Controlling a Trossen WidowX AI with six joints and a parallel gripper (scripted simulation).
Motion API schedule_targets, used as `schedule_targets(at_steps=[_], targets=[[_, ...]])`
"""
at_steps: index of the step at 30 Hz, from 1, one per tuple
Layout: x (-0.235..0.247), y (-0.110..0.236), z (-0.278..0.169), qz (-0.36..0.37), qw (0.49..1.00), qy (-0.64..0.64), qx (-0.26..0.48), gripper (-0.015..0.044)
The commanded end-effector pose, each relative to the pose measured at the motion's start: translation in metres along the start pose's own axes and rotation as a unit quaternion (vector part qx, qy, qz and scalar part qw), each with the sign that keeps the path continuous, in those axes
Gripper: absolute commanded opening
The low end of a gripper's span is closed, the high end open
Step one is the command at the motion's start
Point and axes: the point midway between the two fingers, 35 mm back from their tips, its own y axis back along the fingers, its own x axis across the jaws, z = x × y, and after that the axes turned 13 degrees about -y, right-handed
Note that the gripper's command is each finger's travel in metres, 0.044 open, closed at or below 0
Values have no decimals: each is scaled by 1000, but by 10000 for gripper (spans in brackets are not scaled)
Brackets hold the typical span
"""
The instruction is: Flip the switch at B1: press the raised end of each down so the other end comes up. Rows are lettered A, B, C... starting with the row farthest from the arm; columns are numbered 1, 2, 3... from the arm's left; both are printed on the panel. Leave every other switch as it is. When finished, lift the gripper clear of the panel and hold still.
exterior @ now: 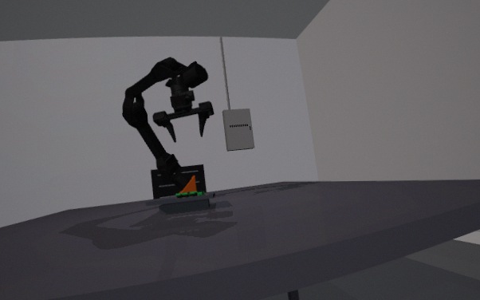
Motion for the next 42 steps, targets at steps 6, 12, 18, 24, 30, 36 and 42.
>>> schedule_targets(at_steps=[6, 12, 18, 24, 30, 36, 42], targets=[[9, -76, -16, -39, 999, 25, 21, 242], [8, -101, -25, -51, 998, 33, 30, 85], [5, -134, -27, -49, 998, 34, 17, 0], [4, -140, -27, -49, 998, 34, 17, 0], [3, -148, -28, -49, 998, 34, 17, 0], [2, -157, -28, -49, 998, 34, 16, 0], [1, -159, -28, -49, 998, 34, 16, 0]])
